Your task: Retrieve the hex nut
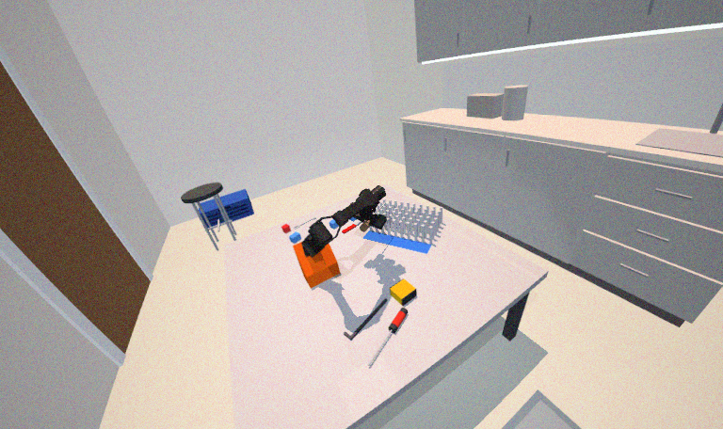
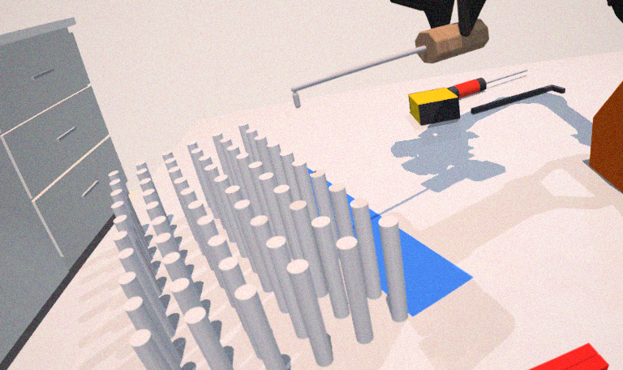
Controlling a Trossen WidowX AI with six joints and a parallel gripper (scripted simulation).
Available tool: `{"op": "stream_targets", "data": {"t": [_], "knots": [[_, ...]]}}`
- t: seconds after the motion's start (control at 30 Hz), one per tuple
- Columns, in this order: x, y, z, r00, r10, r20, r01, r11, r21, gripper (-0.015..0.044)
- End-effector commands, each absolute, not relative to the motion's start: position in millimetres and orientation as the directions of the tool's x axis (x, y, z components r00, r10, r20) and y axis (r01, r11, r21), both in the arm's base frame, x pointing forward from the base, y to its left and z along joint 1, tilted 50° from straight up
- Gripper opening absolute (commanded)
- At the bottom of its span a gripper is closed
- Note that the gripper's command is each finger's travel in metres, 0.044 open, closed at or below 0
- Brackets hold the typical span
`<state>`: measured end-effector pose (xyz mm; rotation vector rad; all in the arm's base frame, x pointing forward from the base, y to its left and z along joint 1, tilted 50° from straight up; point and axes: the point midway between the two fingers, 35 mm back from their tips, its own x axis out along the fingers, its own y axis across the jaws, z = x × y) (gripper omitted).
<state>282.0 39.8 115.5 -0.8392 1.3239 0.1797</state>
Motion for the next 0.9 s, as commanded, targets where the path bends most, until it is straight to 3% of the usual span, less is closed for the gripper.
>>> {"op": "stream_targets", "data": {"t": [0.0,0.3,0.87], "knots": [[273,20,131,0.292,-0.350,-0.890,-0.550,0.700,-0.456,0.0000],[269,5,134,0.294,-0.361,-0.885,-0.540,0.701,-0.465,0.0000],[289,-59,76,0.292,-0.354,-0.888,-0.542,0.704,-0.459,0.0000]]}}
